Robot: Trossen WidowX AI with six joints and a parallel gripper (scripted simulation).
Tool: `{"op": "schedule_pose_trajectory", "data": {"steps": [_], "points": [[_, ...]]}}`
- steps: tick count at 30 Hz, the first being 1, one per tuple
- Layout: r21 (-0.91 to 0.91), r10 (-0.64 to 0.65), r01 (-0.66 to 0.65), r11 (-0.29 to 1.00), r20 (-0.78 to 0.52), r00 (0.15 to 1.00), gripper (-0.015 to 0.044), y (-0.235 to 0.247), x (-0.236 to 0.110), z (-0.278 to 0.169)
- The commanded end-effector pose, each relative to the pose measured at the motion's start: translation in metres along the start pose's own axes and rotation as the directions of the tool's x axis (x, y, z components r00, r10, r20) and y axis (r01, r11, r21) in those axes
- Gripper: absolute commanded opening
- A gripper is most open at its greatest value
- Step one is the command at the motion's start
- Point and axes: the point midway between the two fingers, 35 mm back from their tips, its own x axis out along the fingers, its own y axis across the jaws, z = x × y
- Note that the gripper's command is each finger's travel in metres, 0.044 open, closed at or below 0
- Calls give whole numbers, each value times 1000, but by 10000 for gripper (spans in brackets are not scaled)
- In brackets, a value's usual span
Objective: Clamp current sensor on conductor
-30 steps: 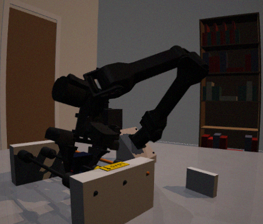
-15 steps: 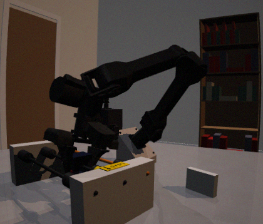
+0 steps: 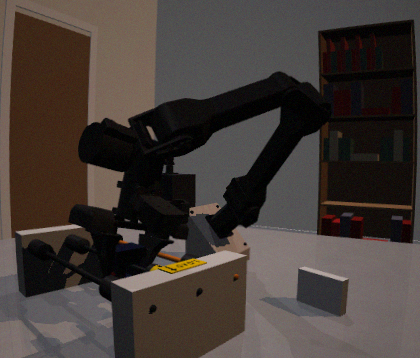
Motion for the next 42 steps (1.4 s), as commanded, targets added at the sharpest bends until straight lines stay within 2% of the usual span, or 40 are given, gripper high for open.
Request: {"op": "schedule_pose_trajectory", "data": {"steps": [1, 34, 42], "points": [[1, 1, -1, 1000, 0, 1000, 270, 0, 0, 0], [0, 0, 0, 1000, 0, 1000, 282, 0, 0, 0], [0, 0, 0, 1000, 0, 1000, 228, 0, 0, 0]]}}
